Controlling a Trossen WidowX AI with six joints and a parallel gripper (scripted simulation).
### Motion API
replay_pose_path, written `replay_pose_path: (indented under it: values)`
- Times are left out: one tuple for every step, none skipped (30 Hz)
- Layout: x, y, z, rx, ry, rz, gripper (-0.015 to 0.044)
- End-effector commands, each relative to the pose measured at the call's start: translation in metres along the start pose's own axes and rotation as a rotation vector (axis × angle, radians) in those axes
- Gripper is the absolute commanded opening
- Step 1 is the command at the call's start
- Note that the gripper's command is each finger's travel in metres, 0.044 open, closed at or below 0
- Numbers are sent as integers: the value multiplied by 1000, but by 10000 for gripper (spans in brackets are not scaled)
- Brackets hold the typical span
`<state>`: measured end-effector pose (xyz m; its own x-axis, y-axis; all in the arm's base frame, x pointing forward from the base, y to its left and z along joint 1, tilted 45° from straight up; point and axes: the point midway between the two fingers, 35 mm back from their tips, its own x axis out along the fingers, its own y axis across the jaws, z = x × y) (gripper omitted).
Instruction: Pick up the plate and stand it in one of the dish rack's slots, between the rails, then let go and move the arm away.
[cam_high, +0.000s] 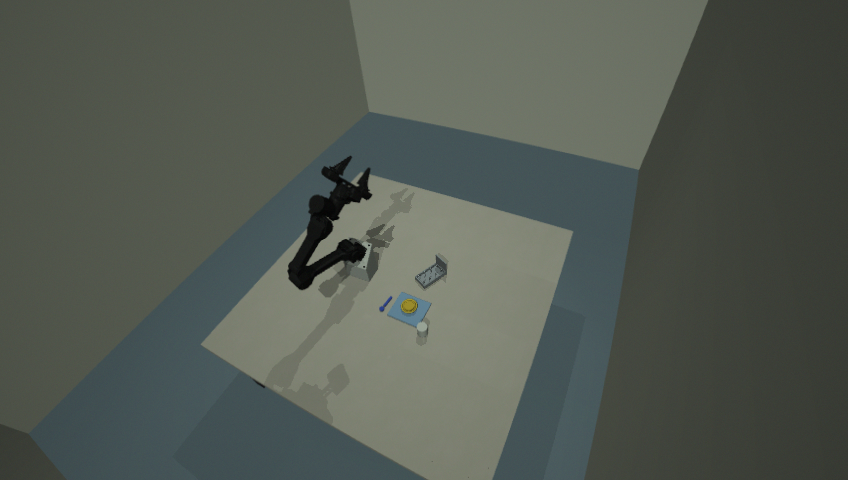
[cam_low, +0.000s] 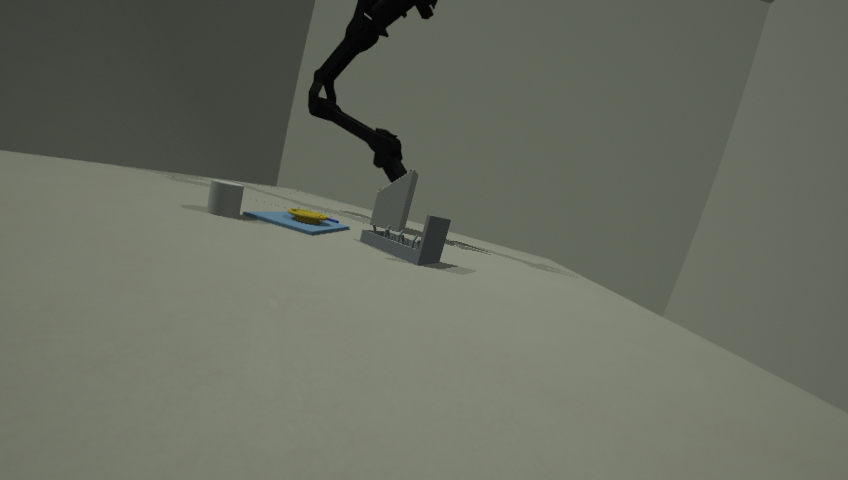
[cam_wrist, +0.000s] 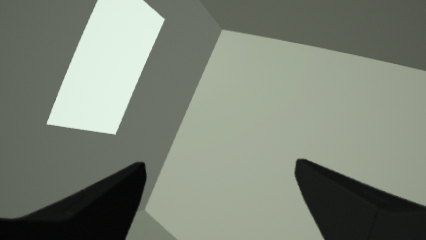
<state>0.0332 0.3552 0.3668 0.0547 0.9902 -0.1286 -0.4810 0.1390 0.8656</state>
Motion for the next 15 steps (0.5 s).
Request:
replay_pose_path:
  values:
    - [8,-31,14,-32,-42,-103,400]
    - [10,-39,17,-42,-54,-132,400]
    - [11,-48,22,-52,-66,-163,400]
    - [12,-56,26,-62,-78,-193,400]
    - [13,-65,30,-71,-90,-224,400]
    - [13,-73,34,-81,-101,-256,400]
    - [14,-82,38,-91,-111,-287,400]
    - [14,-91,42,-100,-121,-318,400]
    - [13,-100,46,-109,-130,-350,400]
    - [13,-108,50,-118,-139,-382,400]
    - [12,-117,54,-127,-147,-414,400]
    - [11,-126,58,-136,-155,-446,400]
    - [10,-134,63,-145,-163,-479,400]
    - [8,-143,67,-154,-169,-512,400]
    - [6,-152,70,-162,-175,-545,400]
